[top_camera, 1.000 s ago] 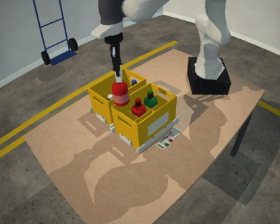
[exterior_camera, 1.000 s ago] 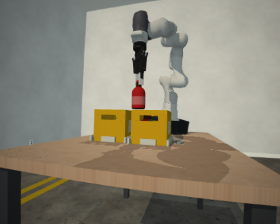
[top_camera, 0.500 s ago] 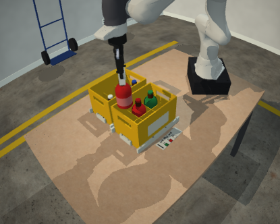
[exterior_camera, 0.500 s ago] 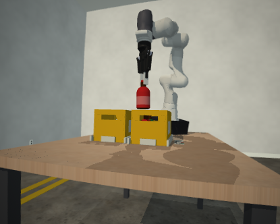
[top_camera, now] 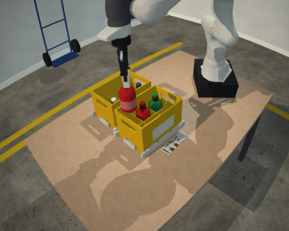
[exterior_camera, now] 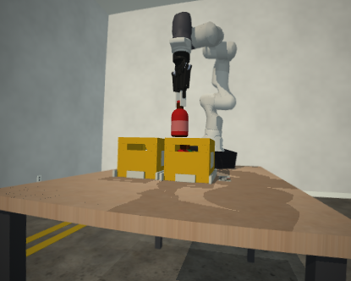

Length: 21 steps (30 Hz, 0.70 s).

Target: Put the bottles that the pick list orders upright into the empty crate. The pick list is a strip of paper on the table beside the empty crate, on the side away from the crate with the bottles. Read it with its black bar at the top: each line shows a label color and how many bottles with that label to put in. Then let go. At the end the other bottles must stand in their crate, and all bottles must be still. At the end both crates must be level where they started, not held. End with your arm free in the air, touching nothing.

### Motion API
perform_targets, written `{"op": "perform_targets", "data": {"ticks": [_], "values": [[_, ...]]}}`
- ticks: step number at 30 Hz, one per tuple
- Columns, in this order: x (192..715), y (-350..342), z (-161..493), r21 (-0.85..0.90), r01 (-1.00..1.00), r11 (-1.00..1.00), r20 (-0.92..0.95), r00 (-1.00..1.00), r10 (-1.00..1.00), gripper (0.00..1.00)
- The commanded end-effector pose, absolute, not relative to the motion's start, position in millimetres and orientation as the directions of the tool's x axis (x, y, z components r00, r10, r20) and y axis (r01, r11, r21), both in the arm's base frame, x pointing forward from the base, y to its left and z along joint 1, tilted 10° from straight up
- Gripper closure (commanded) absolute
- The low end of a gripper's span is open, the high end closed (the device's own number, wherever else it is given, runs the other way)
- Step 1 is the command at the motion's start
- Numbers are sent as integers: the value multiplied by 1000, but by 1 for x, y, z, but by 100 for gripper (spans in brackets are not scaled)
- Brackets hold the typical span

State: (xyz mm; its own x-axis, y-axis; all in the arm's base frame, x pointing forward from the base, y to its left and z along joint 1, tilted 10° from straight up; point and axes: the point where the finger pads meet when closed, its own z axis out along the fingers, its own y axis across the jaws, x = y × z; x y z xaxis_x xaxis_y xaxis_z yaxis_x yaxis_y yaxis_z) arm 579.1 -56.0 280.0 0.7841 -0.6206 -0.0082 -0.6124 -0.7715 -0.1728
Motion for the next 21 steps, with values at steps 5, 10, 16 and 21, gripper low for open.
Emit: {"op": "perform_targets", "data": {"ticks": [5,10,16,21], "values": [[584,-60,286,-178,-617,-766,7,778,-628,100],[584,-60,286,-178,-617,-766,7,778,-628,100],[584,-61,286,-178,-617,-766,7,778,-628,100],[585,-61,286,-178,-617,-766,7,778,-628,100]]}}
